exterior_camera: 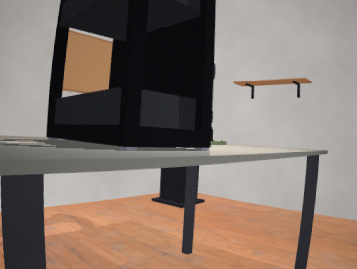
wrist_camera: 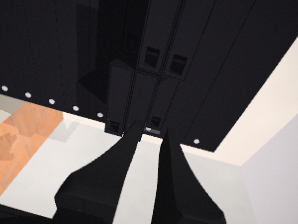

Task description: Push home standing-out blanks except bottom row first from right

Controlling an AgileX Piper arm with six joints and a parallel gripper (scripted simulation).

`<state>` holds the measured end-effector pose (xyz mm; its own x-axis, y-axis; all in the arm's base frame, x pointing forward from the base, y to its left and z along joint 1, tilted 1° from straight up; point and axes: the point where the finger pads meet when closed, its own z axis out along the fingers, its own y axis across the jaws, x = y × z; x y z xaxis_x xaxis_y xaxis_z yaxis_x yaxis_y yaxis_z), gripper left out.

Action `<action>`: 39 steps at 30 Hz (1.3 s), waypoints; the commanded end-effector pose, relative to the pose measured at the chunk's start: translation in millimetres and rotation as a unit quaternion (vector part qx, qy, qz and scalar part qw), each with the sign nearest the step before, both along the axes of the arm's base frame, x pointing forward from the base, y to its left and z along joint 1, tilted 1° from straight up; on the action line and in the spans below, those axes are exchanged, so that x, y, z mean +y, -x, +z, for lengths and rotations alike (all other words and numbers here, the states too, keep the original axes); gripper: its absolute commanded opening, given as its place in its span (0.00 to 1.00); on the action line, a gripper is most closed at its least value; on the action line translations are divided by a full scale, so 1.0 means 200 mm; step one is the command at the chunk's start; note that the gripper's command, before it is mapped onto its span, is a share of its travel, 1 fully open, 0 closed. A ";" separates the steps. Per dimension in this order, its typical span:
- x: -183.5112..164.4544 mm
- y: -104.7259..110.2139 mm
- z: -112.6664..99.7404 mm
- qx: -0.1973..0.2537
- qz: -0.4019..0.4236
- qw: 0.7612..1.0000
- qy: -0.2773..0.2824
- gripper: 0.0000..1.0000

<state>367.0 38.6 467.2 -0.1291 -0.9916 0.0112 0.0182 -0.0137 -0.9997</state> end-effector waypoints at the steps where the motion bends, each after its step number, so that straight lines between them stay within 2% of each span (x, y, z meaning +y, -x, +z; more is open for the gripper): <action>1: 0.00 0.00 0.00 0.000 0.001 1.000 0.000 0.00; 17: 0.02 0.00 0.00 0.000 0.001 1.000 0.000 0.00; 26: 0.34 -0.03 -0.09 0.000 0.001 1.000 0.000 0.00; 34: 0.36 -0.05 -0.10 0.000 0.001 1.000 0.000 0.00; 39: 0.34 -0.23 -0.09 0.000 0.001 1.000 0.000 0.00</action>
<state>404.2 105.8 448.2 -0.1285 -0.9917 0.0100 0.0193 -0.0125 -0.9997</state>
